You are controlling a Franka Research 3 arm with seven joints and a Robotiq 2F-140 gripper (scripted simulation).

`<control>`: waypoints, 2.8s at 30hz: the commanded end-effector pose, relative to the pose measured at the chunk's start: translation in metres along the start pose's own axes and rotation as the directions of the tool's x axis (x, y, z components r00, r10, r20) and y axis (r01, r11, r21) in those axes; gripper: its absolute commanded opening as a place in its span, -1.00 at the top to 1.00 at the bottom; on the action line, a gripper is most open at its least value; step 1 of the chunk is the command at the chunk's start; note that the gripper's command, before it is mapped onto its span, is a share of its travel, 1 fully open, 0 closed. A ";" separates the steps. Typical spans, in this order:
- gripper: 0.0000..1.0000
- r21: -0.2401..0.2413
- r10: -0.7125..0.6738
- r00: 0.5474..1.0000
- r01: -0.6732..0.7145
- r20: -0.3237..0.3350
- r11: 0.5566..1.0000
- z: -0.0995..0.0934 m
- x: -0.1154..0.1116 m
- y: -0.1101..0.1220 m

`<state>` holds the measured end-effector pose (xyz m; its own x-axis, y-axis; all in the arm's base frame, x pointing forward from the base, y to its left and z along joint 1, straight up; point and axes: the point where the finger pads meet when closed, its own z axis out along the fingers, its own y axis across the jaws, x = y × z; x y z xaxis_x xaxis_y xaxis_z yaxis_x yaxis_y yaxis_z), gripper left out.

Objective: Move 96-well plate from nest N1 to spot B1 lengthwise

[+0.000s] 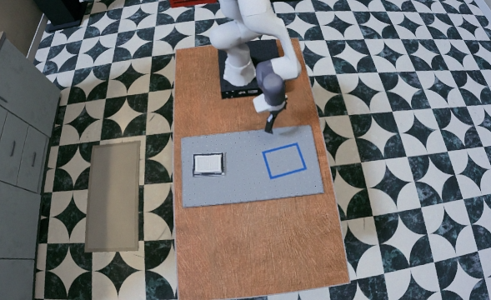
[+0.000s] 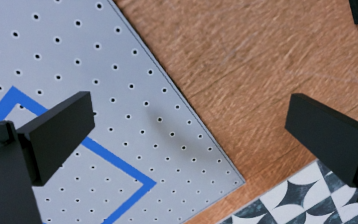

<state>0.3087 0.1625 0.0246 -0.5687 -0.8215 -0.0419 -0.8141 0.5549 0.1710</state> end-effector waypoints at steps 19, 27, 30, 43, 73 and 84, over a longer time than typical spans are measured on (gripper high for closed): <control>-1.00 0.001 -0.004 1.000 0.004 0.001 1.000 -0.001 0.000 -0.002; -1.00 0.009 -0.047 0.999 0.047 0.010 0.999 -0.007 -0.001 -0.027; -1.00 0.015 -0.071 0.997 0.071 0.013 0.997 -0.010 -0.001 -0.041; -1.00 0.040 -0.156 0.988 0.155 0.020 0.987 -0.022 0.007 -0.094; -1.00 0.098 -0.326 0.945 0.325 -0.010 0.941 -0.047 0.058 -0.210; -1.00 0.113 -0.381 0.924 0.383 -0.035 0.917 -0.056 0.088 -0.250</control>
<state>0.4682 -0.0479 0.0346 -0.3066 -0.9497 -0.0637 -0.9518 0.3053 0.0289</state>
